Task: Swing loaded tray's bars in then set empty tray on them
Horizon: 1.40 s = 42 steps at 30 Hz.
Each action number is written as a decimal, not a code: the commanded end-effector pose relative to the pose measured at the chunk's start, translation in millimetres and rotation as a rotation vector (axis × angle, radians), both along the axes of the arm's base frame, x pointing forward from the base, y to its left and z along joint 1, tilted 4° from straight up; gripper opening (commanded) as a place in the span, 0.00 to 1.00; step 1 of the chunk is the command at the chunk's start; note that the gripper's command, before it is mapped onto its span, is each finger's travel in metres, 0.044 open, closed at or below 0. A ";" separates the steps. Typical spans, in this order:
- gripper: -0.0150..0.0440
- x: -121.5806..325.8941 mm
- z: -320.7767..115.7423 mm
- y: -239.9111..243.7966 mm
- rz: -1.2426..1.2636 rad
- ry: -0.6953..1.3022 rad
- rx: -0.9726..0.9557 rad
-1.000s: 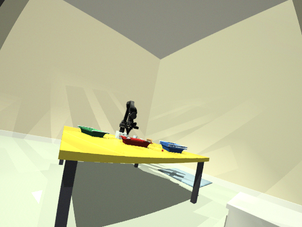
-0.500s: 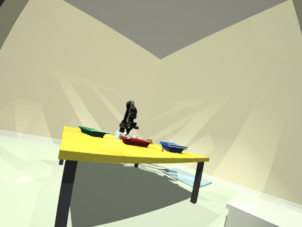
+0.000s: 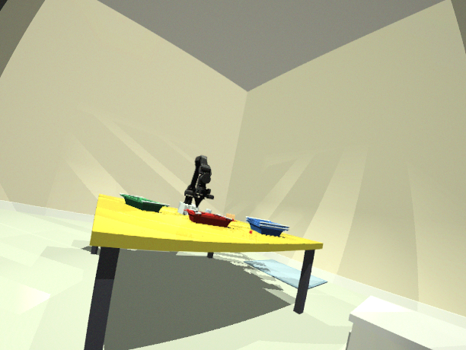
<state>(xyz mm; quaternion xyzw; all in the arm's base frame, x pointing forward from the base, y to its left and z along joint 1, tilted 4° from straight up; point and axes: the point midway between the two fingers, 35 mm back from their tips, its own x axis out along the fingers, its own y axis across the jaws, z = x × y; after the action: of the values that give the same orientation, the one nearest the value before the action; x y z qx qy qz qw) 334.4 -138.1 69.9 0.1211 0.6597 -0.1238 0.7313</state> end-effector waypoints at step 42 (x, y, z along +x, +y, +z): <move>1.00 -12.3 145.2 2.8 0.000 0.000 0.000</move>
<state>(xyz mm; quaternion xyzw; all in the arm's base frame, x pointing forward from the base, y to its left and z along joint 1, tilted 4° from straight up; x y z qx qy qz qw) 336.1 -140.1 158.2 0.1225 0.6606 -0.1247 0.7301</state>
